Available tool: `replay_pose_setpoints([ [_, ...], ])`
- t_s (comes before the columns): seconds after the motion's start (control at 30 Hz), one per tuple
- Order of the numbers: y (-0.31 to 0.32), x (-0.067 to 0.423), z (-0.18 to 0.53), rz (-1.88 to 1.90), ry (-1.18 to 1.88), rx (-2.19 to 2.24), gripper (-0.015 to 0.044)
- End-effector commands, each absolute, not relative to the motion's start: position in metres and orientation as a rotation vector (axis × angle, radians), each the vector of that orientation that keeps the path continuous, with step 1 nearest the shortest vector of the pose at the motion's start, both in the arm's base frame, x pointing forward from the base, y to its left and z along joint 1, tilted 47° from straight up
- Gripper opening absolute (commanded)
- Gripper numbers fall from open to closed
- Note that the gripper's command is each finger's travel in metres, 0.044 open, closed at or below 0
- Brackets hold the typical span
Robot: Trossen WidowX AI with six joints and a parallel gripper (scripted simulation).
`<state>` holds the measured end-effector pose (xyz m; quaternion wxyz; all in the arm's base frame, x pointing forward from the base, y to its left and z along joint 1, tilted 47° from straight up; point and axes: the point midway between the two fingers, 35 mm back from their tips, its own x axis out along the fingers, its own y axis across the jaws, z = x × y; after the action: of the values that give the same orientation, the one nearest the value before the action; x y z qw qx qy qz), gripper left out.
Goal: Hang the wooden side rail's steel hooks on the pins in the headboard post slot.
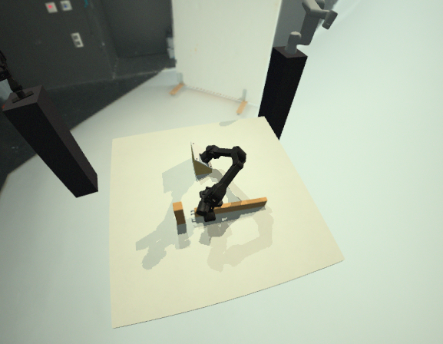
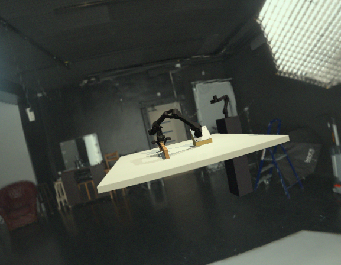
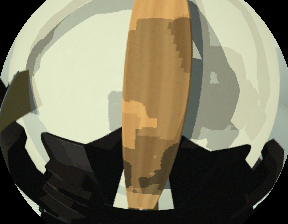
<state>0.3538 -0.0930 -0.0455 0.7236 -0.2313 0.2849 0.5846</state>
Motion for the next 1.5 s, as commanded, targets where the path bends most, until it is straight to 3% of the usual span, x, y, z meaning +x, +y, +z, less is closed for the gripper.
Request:
replay_pose_setpoints([
  [0.0, -0.0999, 0.3545, -0.0424, 1.279, 0.623, -0.526, 0.0],
  [1.47, -0.1051, 0.3532, -0.0374, 1.279, 0.623, -0.527, 0.0],
])
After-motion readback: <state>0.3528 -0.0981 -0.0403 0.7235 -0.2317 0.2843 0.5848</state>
